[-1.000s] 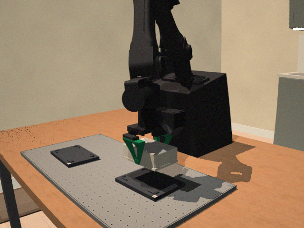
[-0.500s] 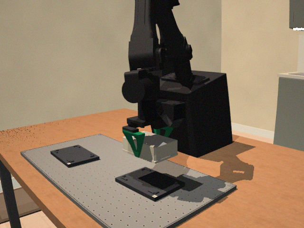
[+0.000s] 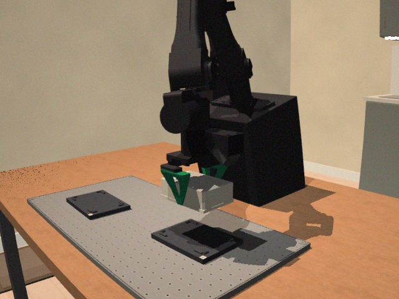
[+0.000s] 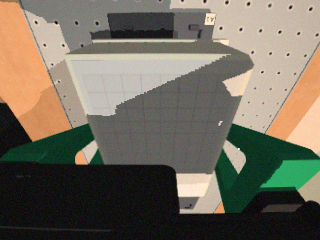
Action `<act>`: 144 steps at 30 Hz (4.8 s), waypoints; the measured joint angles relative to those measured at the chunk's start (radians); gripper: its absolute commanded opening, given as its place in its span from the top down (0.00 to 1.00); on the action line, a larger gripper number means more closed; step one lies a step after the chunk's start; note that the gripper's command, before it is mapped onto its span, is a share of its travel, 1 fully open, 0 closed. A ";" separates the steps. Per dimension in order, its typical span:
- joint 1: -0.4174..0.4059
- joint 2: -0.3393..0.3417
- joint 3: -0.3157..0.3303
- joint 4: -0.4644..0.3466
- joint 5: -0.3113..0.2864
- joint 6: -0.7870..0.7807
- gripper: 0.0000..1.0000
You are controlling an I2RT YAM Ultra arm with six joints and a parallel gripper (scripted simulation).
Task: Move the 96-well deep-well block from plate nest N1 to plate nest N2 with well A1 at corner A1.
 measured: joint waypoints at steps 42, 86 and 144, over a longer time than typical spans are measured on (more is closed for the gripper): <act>0.000 -0.001 0.000 0.000 0.000 0.000 1.00; -0.157 -0.042 -0.071 0.030 -0.029 -0.072 1.00; -0.658 -0.031 0.001 -0.002 -0.147 -0.555 1.00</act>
